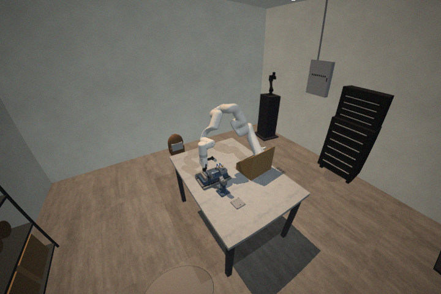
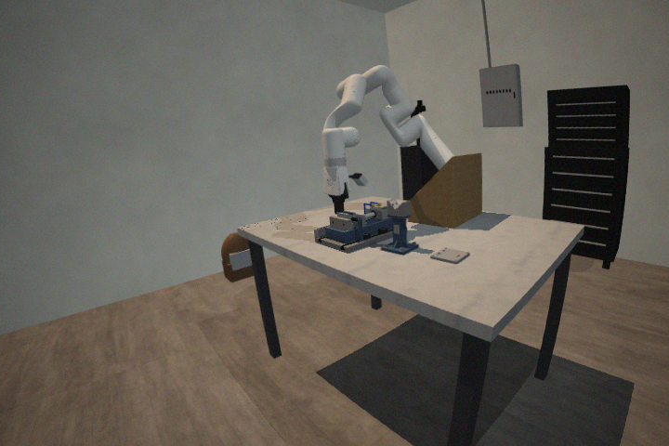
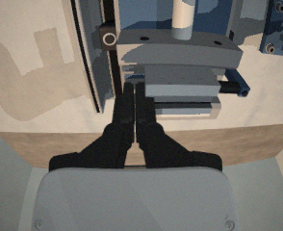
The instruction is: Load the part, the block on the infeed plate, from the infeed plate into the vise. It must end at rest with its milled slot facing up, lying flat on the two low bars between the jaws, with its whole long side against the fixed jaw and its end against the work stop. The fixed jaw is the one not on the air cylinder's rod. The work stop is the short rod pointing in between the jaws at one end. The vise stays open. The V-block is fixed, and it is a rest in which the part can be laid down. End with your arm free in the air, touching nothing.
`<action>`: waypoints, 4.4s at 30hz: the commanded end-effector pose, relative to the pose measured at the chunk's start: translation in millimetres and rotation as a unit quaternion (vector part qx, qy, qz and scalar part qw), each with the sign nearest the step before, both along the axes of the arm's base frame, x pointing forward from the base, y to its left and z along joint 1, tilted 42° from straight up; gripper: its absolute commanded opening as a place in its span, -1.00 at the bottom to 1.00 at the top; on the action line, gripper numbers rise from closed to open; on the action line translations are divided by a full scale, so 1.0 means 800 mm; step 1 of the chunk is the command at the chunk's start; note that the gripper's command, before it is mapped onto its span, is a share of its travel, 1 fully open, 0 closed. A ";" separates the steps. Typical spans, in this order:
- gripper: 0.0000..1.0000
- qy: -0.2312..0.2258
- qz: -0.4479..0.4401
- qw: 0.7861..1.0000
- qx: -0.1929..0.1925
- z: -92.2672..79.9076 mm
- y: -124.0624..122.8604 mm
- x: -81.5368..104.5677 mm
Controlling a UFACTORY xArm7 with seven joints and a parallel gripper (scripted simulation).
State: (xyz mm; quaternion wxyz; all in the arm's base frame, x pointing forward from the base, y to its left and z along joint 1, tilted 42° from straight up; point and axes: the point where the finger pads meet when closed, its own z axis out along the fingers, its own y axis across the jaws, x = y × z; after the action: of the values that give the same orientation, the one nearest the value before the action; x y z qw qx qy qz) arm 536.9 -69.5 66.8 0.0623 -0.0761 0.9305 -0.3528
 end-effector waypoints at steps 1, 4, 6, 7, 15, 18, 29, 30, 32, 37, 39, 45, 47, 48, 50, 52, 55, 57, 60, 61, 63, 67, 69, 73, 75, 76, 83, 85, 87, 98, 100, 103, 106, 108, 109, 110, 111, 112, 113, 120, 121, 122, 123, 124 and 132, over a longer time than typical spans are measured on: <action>-1.00 -0.001 0.003 1.000 0.001 0.000 0.004 0.001; -1.00 -0.001 0.003 1.000 0.001 -0.001 0.004 0.001; -1.00 -0.001 0.003 1.000 0.001 -0.001 0.005 0.001; -1.00 -0.001 0.003 1.000 0.001 -0.001 0.005 0.001; -1.00 -0.001 0.003 1.000 0.001 -0.001 0.005 0.001; -1.00 -0.001 0.003 1.000 0.001 -0.002 0.005 0.001; -1.00 -0.001 0.003 1.000 0.001 -0.002 0.005 0.001; -1.00 -0.001 0.003 1.000 0.001 -0.002 0.006 0.001; -1.00 -0.001 0.003 1.000 0.001 -0.002 0.006 0.001; -1.00 -0.001 0.003 1.000 0.001 -0.002 0.006 0.001; -1.00 -0.001 0.003 1.000 0.001 -0.002 0.006 0.001; -1.00 -0.001 0.003 1.000 0.001 -0.002 0.006 0.001; -1.00 -0.001 0.003 1.000 0.001 -0.002 0.006 0.001; -1.00 -0.001 0.003 1.000 0.001 -0.002 0.006 0.001; -1.00 -0.001 0.003 1.000 0.001 -0.002 0.006 0.001; -1.00 -0.001 0.003 1.000 0.001 -0.002 0.006 0.001; -1.00 -0.001 0.003 1.000 0.001 -0.002 0.006 0.001; -1.00 -0.001 0.003 1.000 0.001 -0.002 0.006 0.001; -1.00 -0.001 0.003 1.000 0.001 -0.002 0.005 0.001; -1.00 -0.001 0.003 1.000 0.001 -0.002 0.005 0.001; -1.00 -0.001 0.003 1.000 0.001 -0.001 0.005 0.001; -1.00 -0.001 0.003 1.000 0.001 0.002 0.001 0.002; -1.00 -0.001 0.003 1.000 0.001 0.002 0.001 0.002; -1.00 -0.001 0.003 1.000 0.001 0.008 -0.005 0.002; -1.00 -0.001 0.003 1.000 0.001 0.011 -0.009 0.003; -1.00 -0.001 0.003 1.000 0.001 0.013 -0.011 0.003; -1.00 -0.001 0.003 1.000 0.001 0.022 -0.021 0.005; -1.00 -0.001 0.003 1.000 0.001 0.022 -0.021 0.005; -1.00 -0.001 0.003 1.000 0.001 0.023 -0.022 0.005; -1.00 -0.001 0.003 1.000 0.001 0.025 -0.022 0.005; -1.00 -0.001 0.003 1.000 0.001 0.026 -0.021 0.004; -1.00 -0.001 0.003 1.000 0.001 0.027 -0.020 0.004; -1.00 -0.001 0.003 1.000 0.001 0.031 -0.017 0.003; -1.00 -0.001 0.003 1.000 0.001 0.034 -0.014 0.002; -1.00 -0.001 0.003 1.000 0.001 0.036 -0.013 0.002; -1.00 -0.001 0.003 1.000 0.001 0.038 -0.011 0.002; -1.00 -0.001 0.003 1.000 0.001 0.040 -0.009 0.001; -1.00 -0.001 0.003 1.000 0.001 0.042 -0.007 0.001; -1.00 -0.001 0.003 1.000 0.001 0.044 -0.005 0.000; -1.00 -0.001 0.003 1.000 0.001 0.056 0.005 -0.003; -1.00 -0.001 0.003 1.000 0.001 0.059 0.007 -0.003; -1.00 -0.001 0.003 1.000 0.001 0.061 0.009 -0.004; -1.00 -0.001 0.003 1.000 0.001 0.063 0.011 -0.004; -1.00 -0.001 0.003 1.000 0.001 0.065 0.013 -0.005; -1.00 -0.001 0.003 1.000 0.001 0.078 0.024 -0.008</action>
State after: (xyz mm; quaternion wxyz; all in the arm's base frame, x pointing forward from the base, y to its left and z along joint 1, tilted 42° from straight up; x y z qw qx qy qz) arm 530.4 -54.1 126.0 0.0623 -0.0775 0.9307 -0.3520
